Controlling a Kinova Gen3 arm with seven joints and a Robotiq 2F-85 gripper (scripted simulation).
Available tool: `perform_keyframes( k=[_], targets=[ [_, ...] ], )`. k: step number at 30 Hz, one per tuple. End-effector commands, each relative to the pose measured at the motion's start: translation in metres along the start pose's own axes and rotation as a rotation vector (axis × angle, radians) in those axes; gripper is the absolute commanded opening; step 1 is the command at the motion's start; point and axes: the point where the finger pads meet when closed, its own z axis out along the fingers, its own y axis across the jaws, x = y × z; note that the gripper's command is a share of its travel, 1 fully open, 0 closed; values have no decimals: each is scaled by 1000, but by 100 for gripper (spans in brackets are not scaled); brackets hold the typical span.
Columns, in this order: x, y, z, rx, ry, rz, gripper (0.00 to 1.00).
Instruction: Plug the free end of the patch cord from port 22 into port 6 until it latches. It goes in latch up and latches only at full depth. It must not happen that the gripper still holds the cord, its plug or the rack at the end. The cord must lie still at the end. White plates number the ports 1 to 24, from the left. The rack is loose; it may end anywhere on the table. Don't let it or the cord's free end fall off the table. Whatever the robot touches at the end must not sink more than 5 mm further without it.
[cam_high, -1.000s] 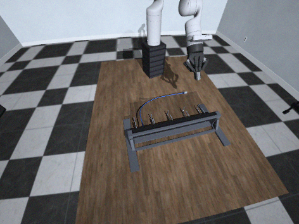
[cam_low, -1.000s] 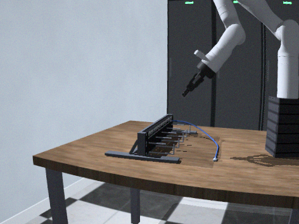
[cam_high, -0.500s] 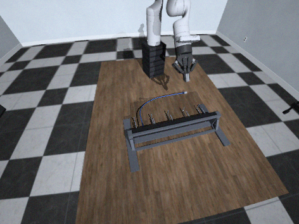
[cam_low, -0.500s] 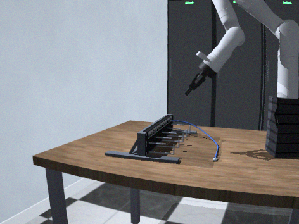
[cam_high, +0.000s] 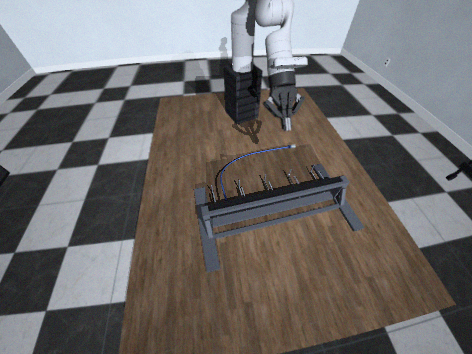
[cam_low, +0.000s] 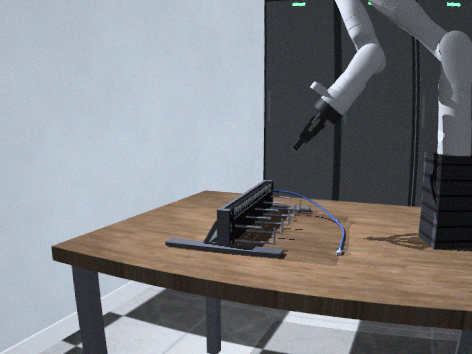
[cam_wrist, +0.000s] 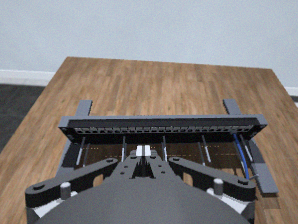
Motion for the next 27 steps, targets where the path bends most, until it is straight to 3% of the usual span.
perform_keyframes(
  k=[1,7,15,17,27],
  targets=[
    [1,0,0,-1,2,1,0],
    [1,0,17,-1,2,1,0],
    [1,0,69,-1,2,1,0],
    [1,0,69,-1,2,1,0],
    [1,1,129,-1,2,1,0]
  ],
)
